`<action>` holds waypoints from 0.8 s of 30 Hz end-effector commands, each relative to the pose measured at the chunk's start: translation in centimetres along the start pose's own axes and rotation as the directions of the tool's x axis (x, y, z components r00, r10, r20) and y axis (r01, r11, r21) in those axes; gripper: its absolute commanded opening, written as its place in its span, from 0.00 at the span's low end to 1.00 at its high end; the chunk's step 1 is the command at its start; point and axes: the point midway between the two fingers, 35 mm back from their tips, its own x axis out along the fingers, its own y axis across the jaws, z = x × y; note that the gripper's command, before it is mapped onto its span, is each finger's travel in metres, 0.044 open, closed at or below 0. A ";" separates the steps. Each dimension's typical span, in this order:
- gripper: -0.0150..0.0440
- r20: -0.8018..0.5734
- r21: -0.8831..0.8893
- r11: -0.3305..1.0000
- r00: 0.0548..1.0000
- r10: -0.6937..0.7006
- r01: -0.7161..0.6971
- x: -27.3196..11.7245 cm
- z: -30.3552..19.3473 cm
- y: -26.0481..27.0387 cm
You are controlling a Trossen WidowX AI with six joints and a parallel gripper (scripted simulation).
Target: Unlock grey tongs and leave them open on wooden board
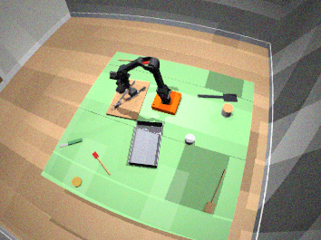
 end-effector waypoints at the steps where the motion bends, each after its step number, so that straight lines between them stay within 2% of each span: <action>1: 1.00 -0.002 0.000 1.000 1.000 0.000 0.000 0.0 0.0 0.0; 7: 1.00 -0.002 0.001 1.000 1.000 0.001 -0.001 -1.7 0.8 2.9; 16: 1.00 -0.004 0.005 1.000 1.000 0.010 -0.010 -6.1 0.4 14.3; 24: 1.00 -0.004 0.005 1.000 1.000 0.011 -0.011 -6.3 0.1 15.1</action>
